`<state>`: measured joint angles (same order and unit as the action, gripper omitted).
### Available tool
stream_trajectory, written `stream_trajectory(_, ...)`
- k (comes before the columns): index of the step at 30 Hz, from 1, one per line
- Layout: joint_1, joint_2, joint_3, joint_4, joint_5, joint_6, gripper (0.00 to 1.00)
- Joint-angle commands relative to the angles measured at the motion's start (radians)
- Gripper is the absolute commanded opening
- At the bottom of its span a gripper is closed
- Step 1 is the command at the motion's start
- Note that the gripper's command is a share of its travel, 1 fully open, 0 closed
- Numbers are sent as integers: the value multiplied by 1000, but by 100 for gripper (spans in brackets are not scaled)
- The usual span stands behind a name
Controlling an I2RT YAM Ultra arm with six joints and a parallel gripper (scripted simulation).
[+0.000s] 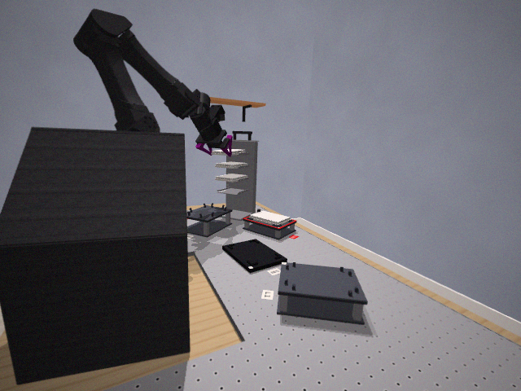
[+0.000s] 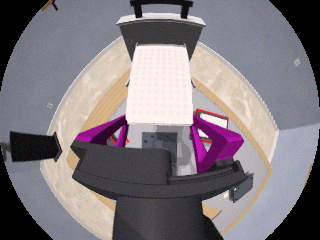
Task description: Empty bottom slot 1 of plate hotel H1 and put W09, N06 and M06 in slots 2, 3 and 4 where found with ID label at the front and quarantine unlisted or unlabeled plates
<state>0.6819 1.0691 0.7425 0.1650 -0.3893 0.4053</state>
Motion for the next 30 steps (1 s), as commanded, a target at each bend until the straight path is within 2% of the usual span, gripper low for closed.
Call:
stream_trajectory(1, 0, 6, 9, -3, 3, 0, 85)
stream_trajectory(22, 0, 6, 9, -3, 3, 0, 85)
stream_trajectory(23, 12, 25, 28, -5, 11, 3, 100)
stream_trajectory(24, 2, 8, 8, 1, 6, 1, 100)
stream_trajectory(30, 2, 8, 8, 1, 6, 1, 100)
